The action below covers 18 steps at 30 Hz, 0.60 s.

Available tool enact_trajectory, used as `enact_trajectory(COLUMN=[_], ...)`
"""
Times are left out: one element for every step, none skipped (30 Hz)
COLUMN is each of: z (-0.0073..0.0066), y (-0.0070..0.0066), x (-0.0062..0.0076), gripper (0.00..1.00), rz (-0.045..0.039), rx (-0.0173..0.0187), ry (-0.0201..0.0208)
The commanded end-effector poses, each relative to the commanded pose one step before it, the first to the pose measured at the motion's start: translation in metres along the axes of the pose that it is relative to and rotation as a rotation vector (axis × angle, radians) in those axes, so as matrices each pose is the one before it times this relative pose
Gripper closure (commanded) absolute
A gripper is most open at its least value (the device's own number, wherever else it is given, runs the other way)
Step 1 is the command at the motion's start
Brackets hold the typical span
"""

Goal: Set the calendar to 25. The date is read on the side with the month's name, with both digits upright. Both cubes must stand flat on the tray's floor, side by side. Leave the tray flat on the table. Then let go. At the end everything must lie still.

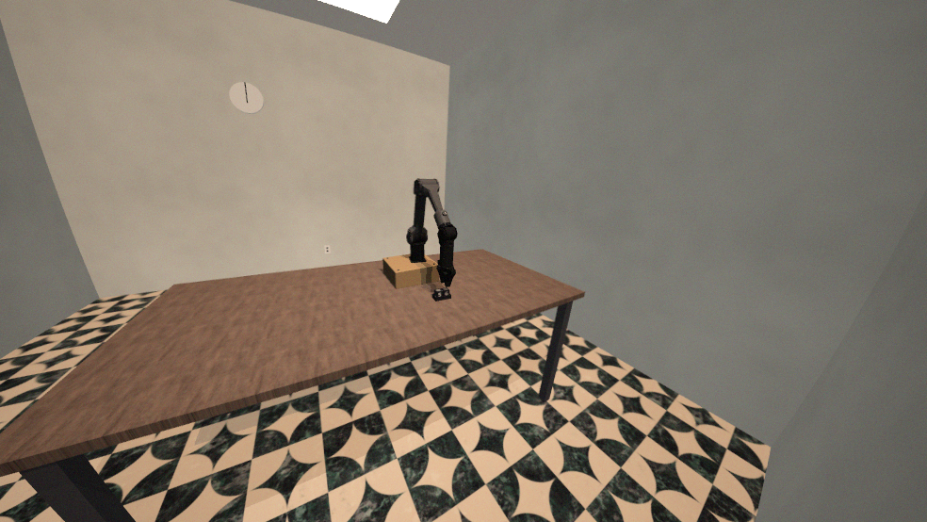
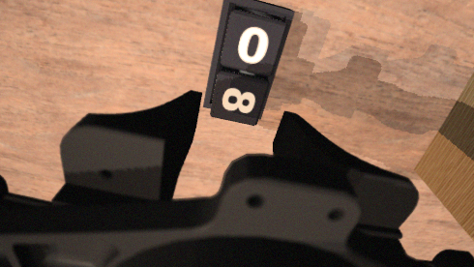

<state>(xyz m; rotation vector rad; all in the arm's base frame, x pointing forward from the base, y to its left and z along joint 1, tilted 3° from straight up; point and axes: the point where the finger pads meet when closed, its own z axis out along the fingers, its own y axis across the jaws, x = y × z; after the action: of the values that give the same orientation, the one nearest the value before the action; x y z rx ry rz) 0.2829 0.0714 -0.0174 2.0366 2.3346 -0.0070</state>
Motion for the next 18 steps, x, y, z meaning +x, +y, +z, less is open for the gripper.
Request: enact_trajectory(z=[0.00352,0.00131,0.00122,0.00110,0.00102,0.00097,0.00090,0.00080,0.00070,0.00000,0.00000,0.00007,0.00109,0.00053,0.00040,0.00008,0.00004,0.00017], y=[0.00001,-0.00008,-0.00001,0.00010,0.00010,0.00001,-0.00002,0.00004,0.00007,0.00000,0.00000,0.00050,-0.00040,-0.00014,-0.00001,0.00027,0.00020,-0.00006], x=[-0.00032,-0.00001,0.00000,0.00002,0.00002,0.00001,0.00000,0.00001,0.00001,0.00000,0.00000,0.00008,-0.00005,-0.00002,0.00001,0.00004,0.00002,-0.00001], gripper=[0.40,0.40,0.40,0.40,0.40,0.40,0.40,0.40,0.40,0.40,0.40,0.40,0.40,0.40,0.40,0.40,0.40,0.40], rz=[0.00071,-0.00001,-0.00001,0.00000,0.00000,-0.00001,-0.00001,0.00000,0.00000,0.00000,0.00000,0.00004,-0.00005,0.00000,0.00000,0.00002,0.00002,0.00000], rx=[0.00066,0.00021,0.00004,-0.00023,-0.00022,-0.00003,0.00005,-0.00008,-0.00017,0.00000,0.00000,-0.00211,0.00186,0.00033,0.00003,-0.00100,-0.00079,0.00018], ry=[-0.00072,-0.00001,0.00001,0.00004,0.00004,0.00002,0.00001,0.00002,0.00003,0.00000,0.00000,0.00037,-0.00030,-0.00007,0.00002,0.00017,0.00012,-0.00003])
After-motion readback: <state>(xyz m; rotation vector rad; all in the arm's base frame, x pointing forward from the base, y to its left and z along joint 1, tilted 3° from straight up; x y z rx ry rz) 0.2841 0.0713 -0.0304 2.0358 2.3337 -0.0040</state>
